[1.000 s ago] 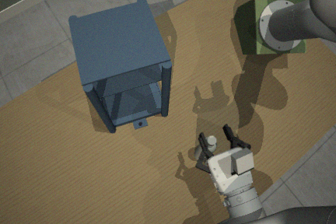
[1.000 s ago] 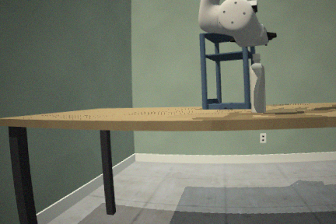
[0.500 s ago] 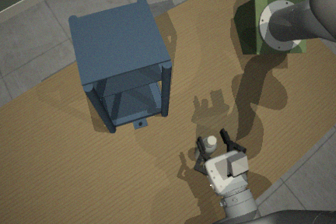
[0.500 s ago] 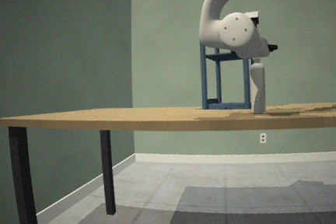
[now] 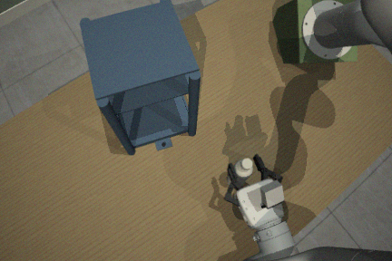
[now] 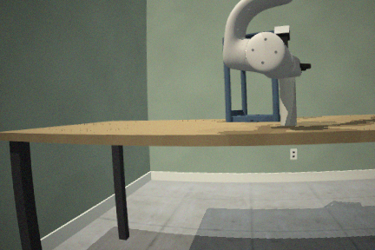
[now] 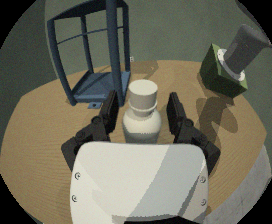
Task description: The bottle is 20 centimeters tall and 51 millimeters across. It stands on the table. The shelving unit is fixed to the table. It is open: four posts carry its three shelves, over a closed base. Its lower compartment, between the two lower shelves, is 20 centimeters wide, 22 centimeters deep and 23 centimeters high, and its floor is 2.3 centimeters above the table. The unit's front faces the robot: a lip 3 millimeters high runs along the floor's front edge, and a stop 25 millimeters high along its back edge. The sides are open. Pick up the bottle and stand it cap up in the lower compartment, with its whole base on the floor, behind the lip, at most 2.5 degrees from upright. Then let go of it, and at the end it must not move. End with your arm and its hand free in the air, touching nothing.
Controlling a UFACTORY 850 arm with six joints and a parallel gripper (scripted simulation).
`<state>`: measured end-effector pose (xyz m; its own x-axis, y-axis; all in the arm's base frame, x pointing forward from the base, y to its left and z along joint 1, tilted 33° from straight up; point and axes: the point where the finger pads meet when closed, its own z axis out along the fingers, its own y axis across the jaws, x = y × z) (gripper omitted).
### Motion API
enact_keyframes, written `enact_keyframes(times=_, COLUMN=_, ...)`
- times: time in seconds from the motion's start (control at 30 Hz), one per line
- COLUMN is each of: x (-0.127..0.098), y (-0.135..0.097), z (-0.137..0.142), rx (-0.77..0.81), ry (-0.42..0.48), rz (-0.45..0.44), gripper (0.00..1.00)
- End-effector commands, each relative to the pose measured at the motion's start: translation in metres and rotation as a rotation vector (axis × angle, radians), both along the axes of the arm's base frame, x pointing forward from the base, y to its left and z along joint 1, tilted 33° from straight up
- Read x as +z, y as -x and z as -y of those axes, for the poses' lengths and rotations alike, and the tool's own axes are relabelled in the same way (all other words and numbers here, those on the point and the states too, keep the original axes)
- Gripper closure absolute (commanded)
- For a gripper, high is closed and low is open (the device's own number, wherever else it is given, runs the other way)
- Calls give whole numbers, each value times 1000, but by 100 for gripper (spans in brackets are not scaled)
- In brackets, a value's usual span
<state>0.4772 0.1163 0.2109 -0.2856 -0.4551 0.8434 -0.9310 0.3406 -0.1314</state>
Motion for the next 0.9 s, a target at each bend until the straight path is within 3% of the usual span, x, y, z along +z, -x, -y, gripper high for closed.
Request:
enact_keyframes(times=0.0, x=-8, y=-4, z=-5, rx=-1, ry=0, rz=1, gripper=28)
enact_keyframes(times=0.87, x=-46, y=-16, z=-25, rx=-1, ry=0, rz=1, gripper=28)
